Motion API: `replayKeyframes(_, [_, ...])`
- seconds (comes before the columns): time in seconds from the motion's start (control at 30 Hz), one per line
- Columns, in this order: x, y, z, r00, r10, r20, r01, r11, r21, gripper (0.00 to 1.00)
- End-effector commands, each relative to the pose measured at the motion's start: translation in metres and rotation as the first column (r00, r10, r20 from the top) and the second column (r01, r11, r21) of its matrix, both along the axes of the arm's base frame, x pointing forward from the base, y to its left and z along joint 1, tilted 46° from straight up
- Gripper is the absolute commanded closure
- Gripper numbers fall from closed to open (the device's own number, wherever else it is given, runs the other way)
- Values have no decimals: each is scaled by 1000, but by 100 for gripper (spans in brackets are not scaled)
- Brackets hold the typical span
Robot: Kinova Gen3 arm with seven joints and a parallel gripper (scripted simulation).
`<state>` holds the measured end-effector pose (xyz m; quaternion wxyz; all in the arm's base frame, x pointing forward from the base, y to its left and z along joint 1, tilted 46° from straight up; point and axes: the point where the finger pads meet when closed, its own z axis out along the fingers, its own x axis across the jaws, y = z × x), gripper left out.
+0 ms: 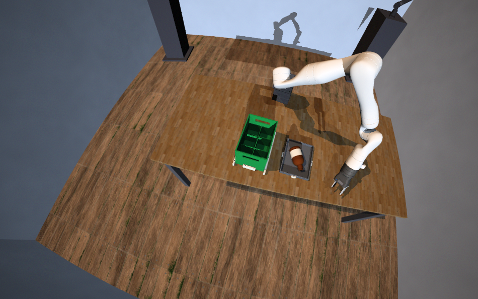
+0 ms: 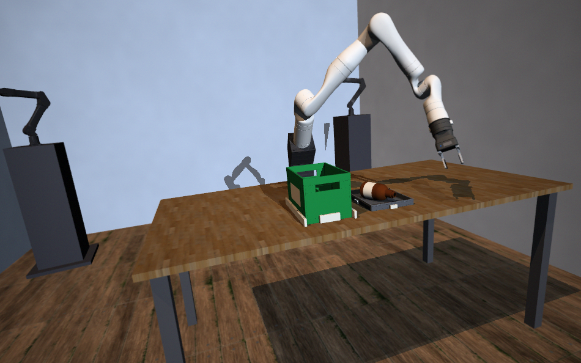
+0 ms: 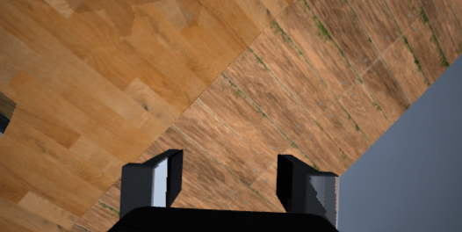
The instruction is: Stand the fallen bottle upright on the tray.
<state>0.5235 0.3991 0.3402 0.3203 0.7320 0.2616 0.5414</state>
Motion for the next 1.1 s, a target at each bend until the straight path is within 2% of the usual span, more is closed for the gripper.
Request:
replayKeyframes(0.0, [0,1,1,1000,1,1,-1,1000,1,0])
replayKeyframes(0.7, [-1,0,1,1000,-1,0,1,1000,9,0])
replayKeyframes(0.87, [-5,-5,3,1000,-15,-1,15,998,56,0])
replayKeyframes(1.03, [-12,-15,6,999,-48,-7,49,986,162,0])
replayKeyframes(1.07, [-12,-15,6,999,-48,-7,49,986,162,0])
